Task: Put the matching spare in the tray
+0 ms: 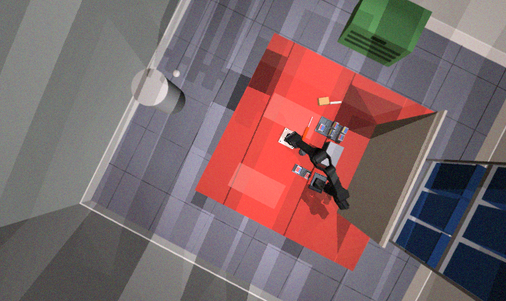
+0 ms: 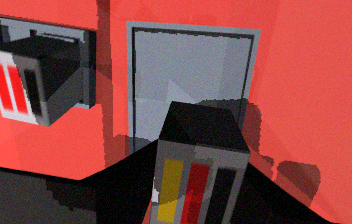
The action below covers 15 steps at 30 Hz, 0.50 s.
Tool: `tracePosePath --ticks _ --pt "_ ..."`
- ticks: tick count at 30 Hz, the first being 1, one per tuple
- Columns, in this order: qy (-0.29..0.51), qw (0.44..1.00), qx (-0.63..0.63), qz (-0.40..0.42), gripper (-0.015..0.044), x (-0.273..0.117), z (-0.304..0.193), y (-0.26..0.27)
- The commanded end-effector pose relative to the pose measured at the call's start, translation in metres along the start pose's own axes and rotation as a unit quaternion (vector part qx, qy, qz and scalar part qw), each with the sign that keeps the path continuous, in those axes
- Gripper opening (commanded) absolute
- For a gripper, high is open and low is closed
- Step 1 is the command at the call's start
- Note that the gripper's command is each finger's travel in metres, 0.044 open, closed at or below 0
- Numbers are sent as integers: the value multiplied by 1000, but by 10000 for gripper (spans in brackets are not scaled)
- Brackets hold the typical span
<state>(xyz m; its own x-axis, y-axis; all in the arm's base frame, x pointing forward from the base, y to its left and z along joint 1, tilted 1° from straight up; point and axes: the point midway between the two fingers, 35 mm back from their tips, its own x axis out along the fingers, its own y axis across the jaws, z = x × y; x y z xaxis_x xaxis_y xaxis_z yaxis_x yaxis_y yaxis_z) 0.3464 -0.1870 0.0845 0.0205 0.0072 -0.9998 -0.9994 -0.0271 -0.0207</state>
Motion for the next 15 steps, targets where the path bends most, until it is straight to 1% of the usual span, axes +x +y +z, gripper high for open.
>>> tracePosePath --ticks 1,15 --pt "2 1000 -1 0 0 3 0 0" --pt "2 1000 -1 0 0 13 0 1"
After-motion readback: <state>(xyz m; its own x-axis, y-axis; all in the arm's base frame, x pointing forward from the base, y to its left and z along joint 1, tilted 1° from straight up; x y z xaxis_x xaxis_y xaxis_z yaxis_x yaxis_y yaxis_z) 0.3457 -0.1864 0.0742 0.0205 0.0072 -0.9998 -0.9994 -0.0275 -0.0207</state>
